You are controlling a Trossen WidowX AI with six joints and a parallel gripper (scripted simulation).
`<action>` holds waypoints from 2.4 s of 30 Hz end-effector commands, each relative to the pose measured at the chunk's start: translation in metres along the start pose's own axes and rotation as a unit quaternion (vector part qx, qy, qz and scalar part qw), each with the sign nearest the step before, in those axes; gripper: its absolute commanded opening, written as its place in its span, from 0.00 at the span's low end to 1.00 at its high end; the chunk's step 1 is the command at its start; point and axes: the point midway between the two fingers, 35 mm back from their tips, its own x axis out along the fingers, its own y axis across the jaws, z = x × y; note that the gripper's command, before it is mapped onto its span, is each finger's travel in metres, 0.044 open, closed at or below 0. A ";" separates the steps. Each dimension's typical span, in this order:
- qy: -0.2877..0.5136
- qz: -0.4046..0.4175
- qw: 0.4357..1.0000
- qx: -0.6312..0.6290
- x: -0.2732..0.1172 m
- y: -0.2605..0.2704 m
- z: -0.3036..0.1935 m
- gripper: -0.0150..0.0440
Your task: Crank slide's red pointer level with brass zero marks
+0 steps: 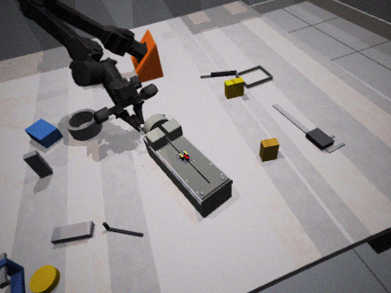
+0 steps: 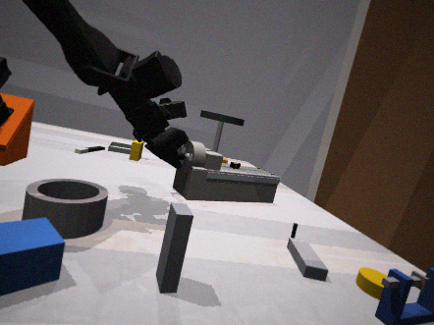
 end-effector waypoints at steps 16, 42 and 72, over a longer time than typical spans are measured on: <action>-0.001 0.000 1.000 -0.002 -0.013 0.005 0.012 0.25; -0.001 0.001 1.000 -0.002 -0.021 0.030 0.020 0.25; -0.001 0.001 1.000 -0.002 -0.019 0.038 0.018 0.25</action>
